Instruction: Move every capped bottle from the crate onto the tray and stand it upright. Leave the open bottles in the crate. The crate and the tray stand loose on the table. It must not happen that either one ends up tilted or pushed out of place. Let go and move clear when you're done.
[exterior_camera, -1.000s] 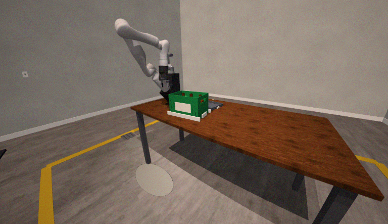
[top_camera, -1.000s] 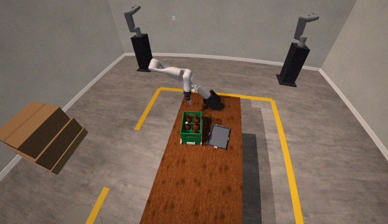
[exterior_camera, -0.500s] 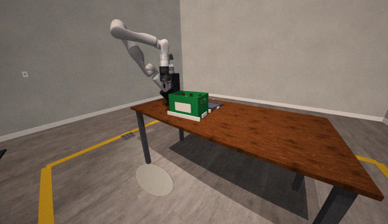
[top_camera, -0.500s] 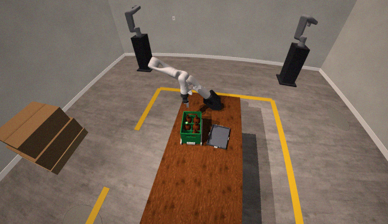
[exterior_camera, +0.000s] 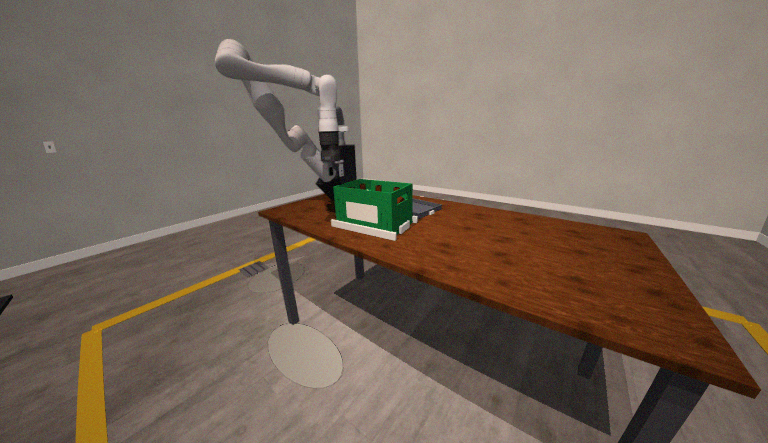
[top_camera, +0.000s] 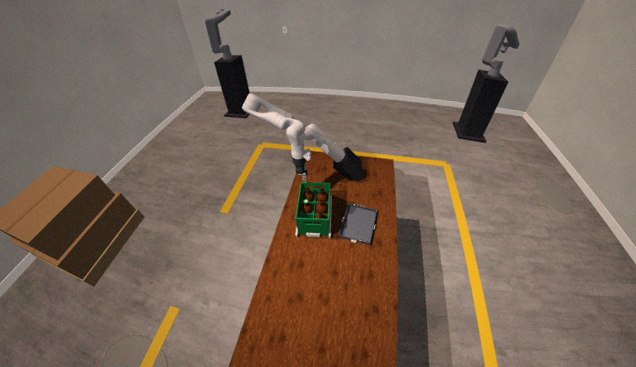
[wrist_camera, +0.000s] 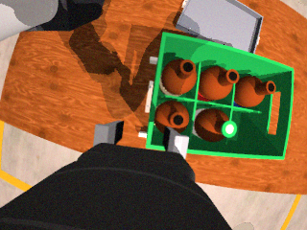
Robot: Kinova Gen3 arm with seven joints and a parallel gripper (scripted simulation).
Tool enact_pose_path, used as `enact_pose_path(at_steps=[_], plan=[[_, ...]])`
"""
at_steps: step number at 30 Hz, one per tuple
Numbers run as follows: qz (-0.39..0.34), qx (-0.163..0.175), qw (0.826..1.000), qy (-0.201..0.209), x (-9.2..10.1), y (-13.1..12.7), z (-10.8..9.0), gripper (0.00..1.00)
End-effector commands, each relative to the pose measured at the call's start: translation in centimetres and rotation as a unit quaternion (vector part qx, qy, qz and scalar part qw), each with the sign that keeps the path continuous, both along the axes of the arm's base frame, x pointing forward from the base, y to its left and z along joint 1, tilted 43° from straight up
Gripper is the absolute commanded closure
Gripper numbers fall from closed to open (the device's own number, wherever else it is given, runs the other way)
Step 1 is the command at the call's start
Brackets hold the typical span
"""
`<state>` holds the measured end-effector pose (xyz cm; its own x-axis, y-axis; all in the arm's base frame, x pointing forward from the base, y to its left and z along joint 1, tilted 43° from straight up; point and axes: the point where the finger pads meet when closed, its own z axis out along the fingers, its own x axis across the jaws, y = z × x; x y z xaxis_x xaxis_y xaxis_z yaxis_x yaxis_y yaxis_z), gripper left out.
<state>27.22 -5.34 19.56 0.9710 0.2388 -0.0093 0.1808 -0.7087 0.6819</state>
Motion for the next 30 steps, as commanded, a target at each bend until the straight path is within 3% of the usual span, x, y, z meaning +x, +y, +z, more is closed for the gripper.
enact_pose_path(at_steps=[1,30], plan=[[0.000,0.000,1.000,0.000,0.6,0.2,0.0,0.00],[-0.004,0.002,1.000,-0.001,9.3,1.5,0.6,0.00]])
